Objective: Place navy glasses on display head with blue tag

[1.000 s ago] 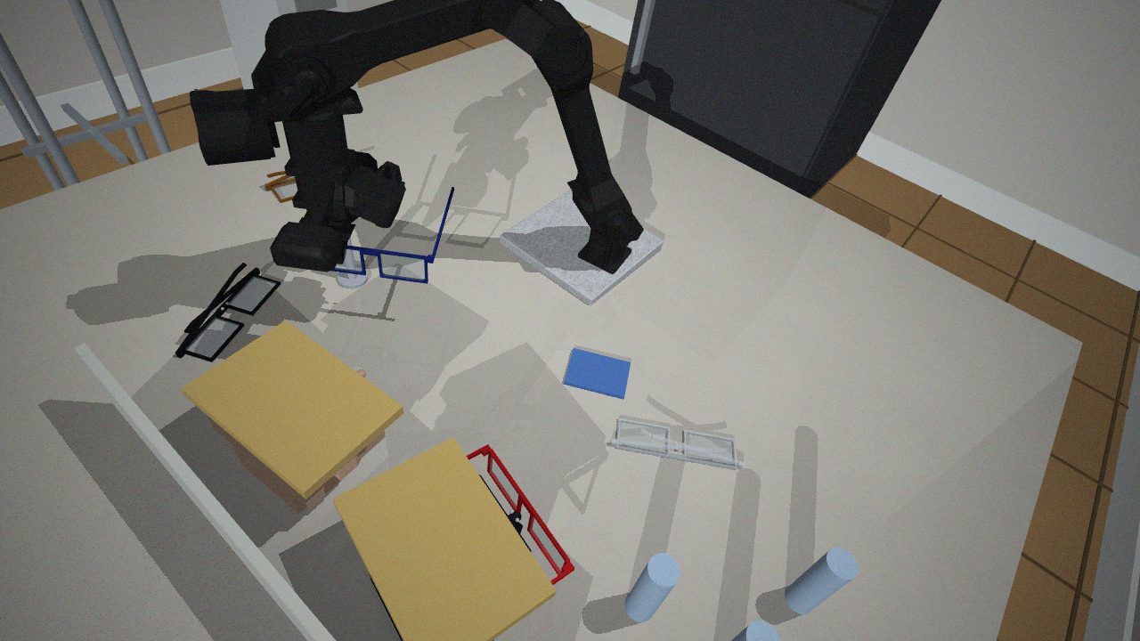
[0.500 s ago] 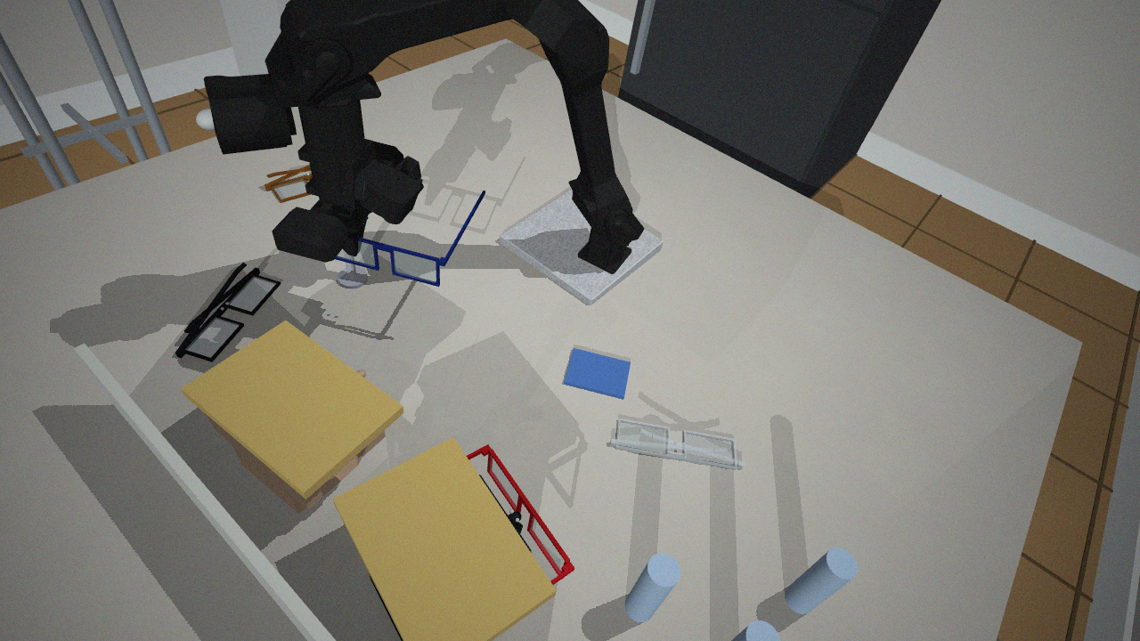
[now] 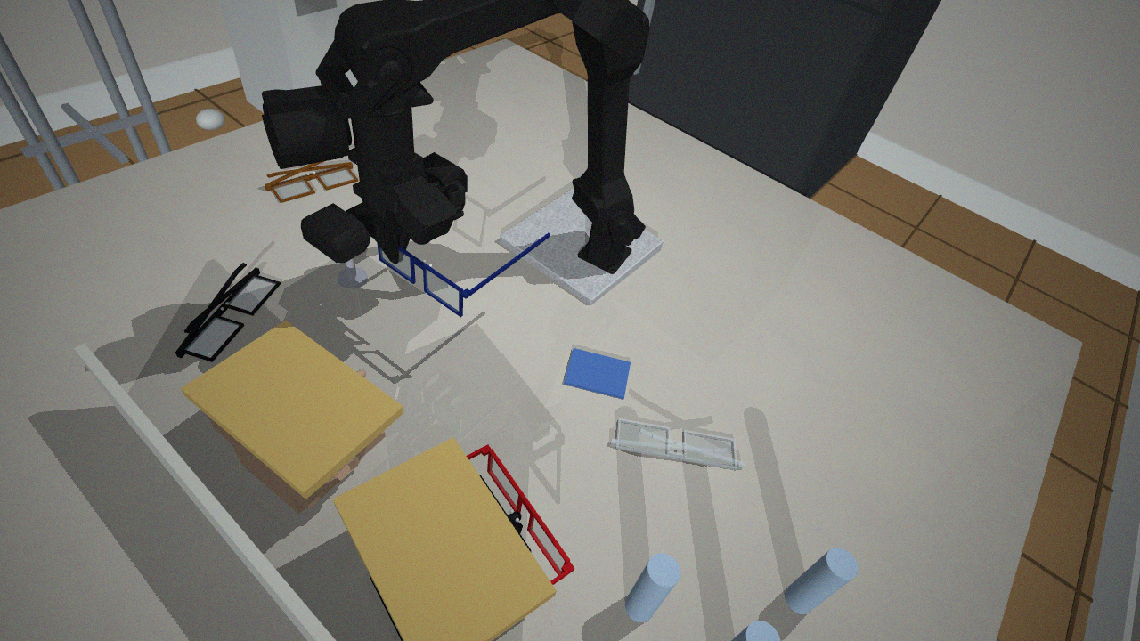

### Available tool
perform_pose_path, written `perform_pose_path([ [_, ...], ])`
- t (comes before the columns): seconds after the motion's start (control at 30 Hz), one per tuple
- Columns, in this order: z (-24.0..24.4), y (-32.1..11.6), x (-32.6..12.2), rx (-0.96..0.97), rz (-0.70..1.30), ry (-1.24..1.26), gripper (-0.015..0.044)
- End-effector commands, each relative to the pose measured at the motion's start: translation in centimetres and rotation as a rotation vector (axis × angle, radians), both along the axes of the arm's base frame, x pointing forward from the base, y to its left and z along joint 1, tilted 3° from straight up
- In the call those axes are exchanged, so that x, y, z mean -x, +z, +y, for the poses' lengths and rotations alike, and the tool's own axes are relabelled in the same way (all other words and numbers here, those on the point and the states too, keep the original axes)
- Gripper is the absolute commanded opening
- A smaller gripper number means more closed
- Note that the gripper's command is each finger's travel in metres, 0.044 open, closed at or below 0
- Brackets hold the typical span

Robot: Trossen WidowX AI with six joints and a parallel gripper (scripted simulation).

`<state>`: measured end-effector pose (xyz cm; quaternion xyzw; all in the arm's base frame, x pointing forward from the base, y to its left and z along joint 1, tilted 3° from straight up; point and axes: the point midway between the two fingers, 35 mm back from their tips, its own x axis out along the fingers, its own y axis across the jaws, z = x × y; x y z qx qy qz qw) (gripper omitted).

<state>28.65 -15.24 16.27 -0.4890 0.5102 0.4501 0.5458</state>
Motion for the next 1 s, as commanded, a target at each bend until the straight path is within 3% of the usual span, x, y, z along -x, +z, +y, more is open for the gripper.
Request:
perform_pose_path([
  [0.0, 1.3, -0.2, 0.7, -0.008, 0.002, -0.119, 0.0000],
  [0.4, 4.5, -0.8, 2.8, -0.034, 0.001, -0.440, 0.0000],
  [0.97, 4.5, -1.9, 2.5, -0.034, 0.001, -0.445, 0.0000],
])
